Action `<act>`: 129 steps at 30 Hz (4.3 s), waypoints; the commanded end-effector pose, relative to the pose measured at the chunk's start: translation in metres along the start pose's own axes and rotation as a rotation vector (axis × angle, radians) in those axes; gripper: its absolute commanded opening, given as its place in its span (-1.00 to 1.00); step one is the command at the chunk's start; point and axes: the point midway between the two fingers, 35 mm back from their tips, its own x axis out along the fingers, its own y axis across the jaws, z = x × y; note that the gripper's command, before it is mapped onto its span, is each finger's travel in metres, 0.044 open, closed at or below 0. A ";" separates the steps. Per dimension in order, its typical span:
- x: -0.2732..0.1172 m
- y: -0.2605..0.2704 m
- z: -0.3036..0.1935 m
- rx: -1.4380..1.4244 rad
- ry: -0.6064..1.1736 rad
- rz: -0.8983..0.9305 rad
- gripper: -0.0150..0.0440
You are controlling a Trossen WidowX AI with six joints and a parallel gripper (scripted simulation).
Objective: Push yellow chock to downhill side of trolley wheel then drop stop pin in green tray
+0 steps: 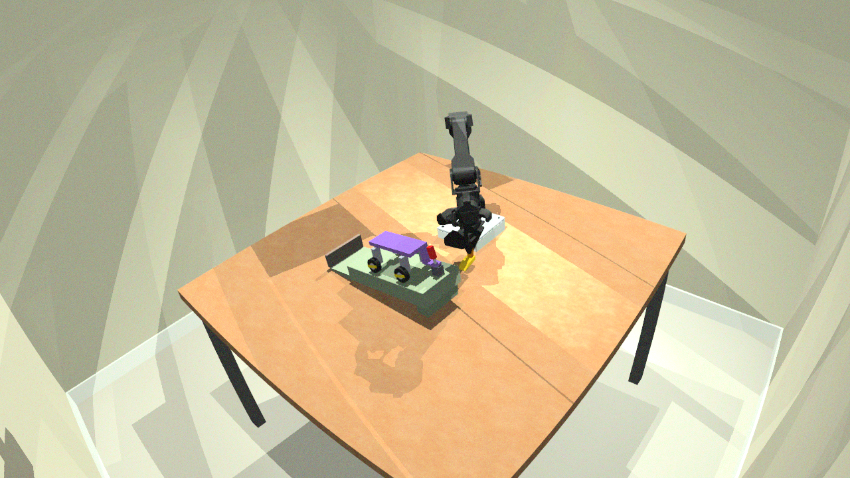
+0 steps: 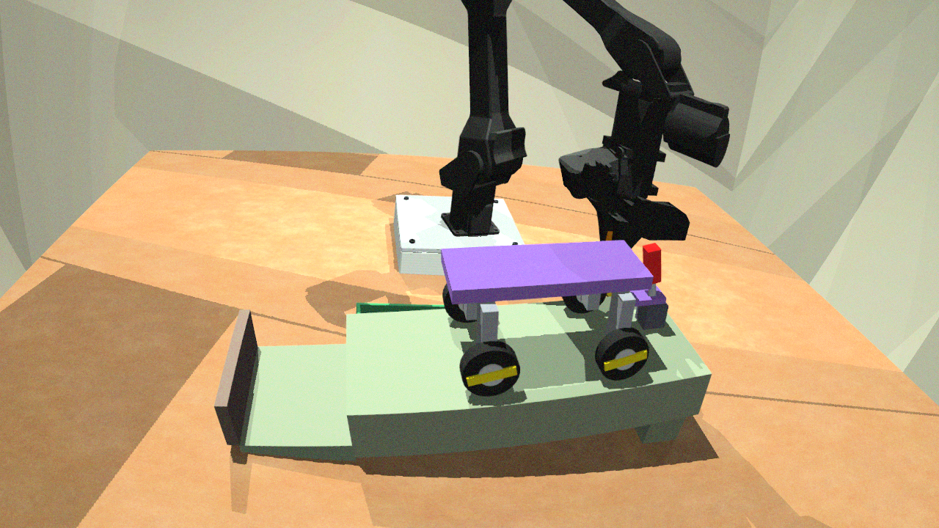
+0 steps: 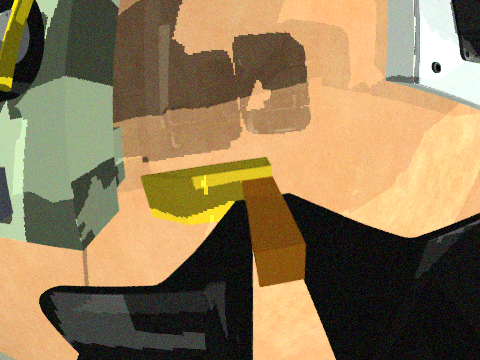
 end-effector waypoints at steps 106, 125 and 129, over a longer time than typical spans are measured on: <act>-0.086 0.012 0.084 -1.396 -0.005 0.003 -0.49; -0.082 0.015 0.148 -1.396 -0.010 0.000 -0.49; -0.082 0.015 0.162 -1.397 -0.011 -0.001 -0.49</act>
